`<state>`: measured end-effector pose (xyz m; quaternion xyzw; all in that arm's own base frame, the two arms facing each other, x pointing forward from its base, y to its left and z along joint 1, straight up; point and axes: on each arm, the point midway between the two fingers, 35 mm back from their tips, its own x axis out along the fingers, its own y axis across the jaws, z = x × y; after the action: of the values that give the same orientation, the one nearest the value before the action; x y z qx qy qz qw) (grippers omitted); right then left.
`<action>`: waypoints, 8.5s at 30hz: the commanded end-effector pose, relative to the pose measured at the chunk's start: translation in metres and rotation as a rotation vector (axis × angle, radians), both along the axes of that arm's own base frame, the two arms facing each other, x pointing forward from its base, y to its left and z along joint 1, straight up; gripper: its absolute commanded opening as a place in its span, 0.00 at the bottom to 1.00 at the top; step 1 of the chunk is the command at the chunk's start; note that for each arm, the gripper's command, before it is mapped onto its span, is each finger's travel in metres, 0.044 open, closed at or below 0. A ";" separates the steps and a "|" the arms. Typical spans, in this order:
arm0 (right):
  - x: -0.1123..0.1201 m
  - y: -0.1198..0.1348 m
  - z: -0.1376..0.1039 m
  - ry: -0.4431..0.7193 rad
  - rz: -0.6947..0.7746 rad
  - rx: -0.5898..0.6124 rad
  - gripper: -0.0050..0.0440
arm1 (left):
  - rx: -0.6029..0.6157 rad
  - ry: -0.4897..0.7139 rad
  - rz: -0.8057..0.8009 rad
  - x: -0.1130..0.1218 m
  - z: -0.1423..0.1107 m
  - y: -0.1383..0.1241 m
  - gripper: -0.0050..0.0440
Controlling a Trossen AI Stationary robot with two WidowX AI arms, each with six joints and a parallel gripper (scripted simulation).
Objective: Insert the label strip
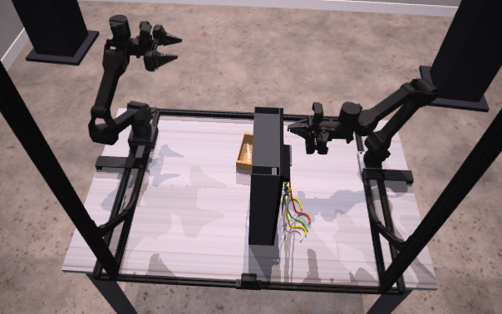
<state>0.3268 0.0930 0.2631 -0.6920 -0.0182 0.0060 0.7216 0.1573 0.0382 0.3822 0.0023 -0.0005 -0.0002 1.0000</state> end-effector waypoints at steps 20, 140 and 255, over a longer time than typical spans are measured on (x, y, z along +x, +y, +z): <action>0.002 -0.004 0.008 0.072 -0.028 -0.022 0.00 | 0.000 0.000 0.000 0.000 0.001 0.001 1.00; -0.001 0.008 0.002 0.085 0.046 -0.034 0.00 | 0.000 0.000 0.000 0.000 0.001 0.001 1.00; 0.001 0.027 0.004 0.085 0.046 -0.032 0.00 | 0.000 0.000 0.000 0.000 0.001 0.001 1.00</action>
<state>0.3258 0.1184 0.2565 -0.7077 0.0035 0.0600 0.7040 0.1573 0.0384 0.3821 0.0020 -0.0004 -0.0001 1.0000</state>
